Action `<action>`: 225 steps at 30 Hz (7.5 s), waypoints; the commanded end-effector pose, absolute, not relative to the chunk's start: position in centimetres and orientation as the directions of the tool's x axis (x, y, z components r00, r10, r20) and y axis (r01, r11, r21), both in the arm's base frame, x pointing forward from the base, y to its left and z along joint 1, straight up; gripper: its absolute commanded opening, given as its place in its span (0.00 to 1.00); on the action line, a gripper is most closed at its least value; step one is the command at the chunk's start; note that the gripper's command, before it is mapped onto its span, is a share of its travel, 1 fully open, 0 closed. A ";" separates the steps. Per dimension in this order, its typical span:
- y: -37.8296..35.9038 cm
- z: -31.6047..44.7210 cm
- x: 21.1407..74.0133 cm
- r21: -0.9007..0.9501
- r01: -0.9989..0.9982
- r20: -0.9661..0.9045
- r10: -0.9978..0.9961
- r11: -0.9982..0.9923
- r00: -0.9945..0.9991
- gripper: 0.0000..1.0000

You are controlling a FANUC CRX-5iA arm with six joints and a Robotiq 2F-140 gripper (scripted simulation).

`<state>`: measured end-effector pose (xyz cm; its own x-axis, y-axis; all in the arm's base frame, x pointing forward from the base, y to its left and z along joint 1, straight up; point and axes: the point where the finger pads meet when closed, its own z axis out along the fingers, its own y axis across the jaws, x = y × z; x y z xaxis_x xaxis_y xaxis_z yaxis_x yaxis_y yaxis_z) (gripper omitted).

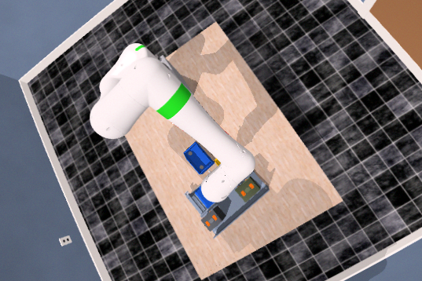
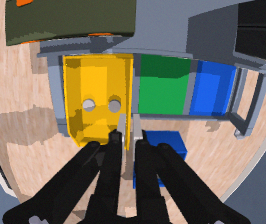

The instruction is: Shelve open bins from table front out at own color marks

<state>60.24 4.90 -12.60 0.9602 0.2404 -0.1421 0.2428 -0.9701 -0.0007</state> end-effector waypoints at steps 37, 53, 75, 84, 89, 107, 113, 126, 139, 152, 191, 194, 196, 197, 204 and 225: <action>4.9 -8.3 60.2 -0.001 0.243 -0.142 0.240 -0.970 0.960 0.06; 4.9 -8.1 60.2 -0.001 0.243 -0.142 0.240 -0.970 0.960 0.00; 4.9 -8.1 60.2 -0.001 0.243 -0.142 0.240 -0.970 0.960 0.00; 4.9 -8.1 60.2 -0.001 0.243 -0.142 0.240 -0.970 0.960 0.00; 4.9 -8.1 60.2 0.001 0.231 -0.141 0.228 -0.973 0.963 0.00; 6.0 -8.7 56.0 0.051 -0.301 -0.075 -0.304 -0.952 0.950 0.00; 6.3 -9.0 54.5 0.053 -0.461 -0.052 -0.464 -0.886 0.884 0.00; 6.6 -9.5 51.2 0.037 -0.750 -0.014 -0.751 -0.660 0.660 0.00; 6.6 -10.0 47.9 0.007 -0.930 0.000 -0.930 -0.366 0.366 0.00; 6.5 -10.2 46.7 -0.005 -0.970 0.000 -0.970 -0.243 0.243 0.00; 6.5 -10.2 46.7 -0.005 -0.970 0.000 -0.970 -0.243 0.243 0.00; 6.5 -10.2 46.7 -0.005 -0.970 0.000 -0.970 -0.243 0.243 0.00; 6.5 -10.3 46.7 -0.005 -0.970 0.000 -0.970 -0.243 0.243 0.00; 6.5 -10.4 46.7 -0.005 -0.970 0.000 -0.970 -0.243 0.243 0.00; 6.5 -11.3 46.7 -0.005 -0.970 0.001 -0.970 -0.243 0.243 0.00; 6.6 -16.5 46.6 -0.005 -0.970 0.001 -0.970 -0.243 0.243 0.00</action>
